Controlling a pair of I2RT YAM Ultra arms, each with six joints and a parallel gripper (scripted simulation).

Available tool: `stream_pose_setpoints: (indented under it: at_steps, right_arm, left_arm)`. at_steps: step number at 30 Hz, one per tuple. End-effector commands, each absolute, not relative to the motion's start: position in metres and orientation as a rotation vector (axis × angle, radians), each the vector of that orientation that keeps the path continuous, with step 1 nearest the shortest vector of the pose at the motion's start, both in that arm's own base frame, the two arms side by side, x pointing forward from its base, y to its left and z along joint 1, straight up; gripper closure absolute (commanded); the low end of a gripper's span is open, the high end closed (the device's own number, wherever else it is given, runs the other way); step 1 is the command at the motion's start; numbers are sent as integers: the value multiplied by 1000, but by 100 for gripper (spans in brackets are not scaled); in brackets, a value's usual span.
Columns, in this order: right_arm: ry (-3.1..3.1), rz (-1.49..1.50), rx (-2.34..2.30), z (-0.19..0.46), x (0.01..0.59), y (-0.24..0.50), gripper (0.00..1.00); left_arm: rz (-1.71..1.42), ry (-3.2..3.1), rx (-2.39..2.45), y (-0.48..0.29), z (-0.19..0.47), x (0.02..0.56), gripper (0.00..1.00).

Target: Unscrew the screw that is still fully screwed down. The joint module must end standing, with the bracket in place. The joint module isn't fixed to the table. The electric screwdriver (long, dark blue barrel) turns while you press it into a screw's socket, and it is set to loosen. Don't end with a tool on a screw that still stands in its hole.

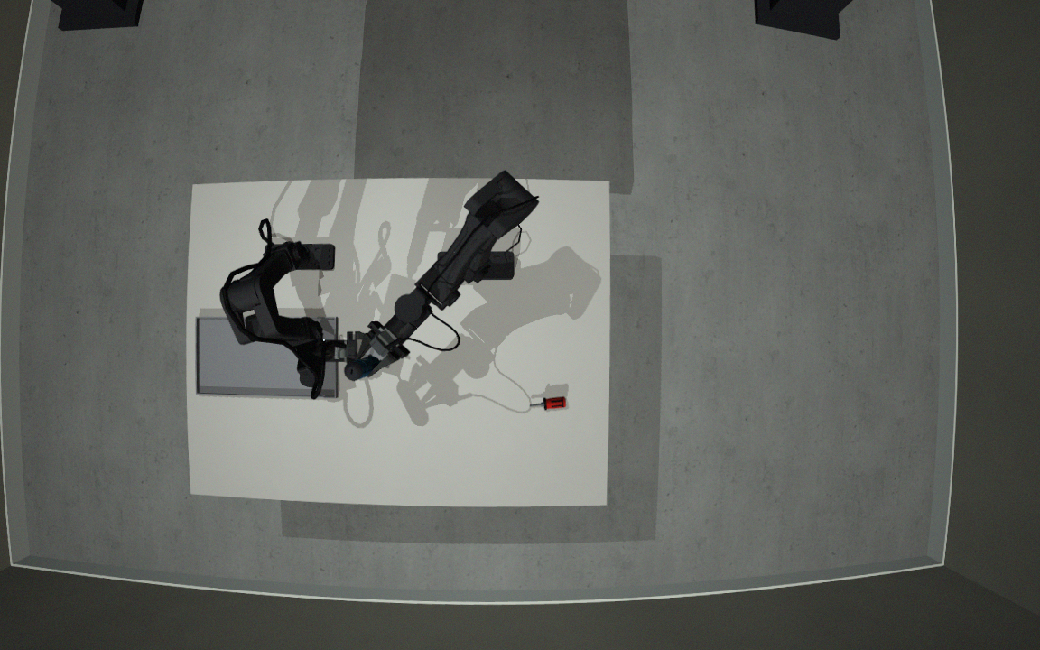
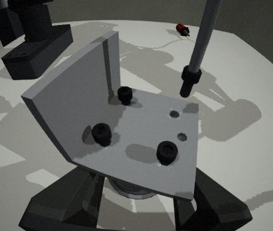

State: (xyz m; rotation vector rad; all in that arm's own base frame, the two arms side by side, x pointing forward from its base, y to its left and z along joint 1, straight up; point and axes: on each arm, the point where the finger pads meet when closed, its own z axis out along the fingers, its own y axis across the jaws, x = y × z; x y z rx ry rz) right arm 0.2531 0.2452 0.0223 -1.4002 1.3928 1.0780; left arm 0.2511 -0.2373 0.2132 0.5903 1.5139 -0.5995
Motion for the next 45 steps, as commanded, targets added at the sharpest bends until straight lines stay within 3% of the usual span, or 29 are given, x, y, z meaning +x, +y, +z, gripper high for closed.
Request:
stream_pose_setpoints:
  at_steps: [1, 45]
  right_arm:
    - [1360, 1091, -1415, 28, 249, 249, 41]
    - [1360, 1091, -1415, 28, 249, 249, 41]
  left_arm:
    - [-628, 1356, 520, -235, 273, 255, 58]
    - [-622, 1339, 518, -234, 289, 254, 58]
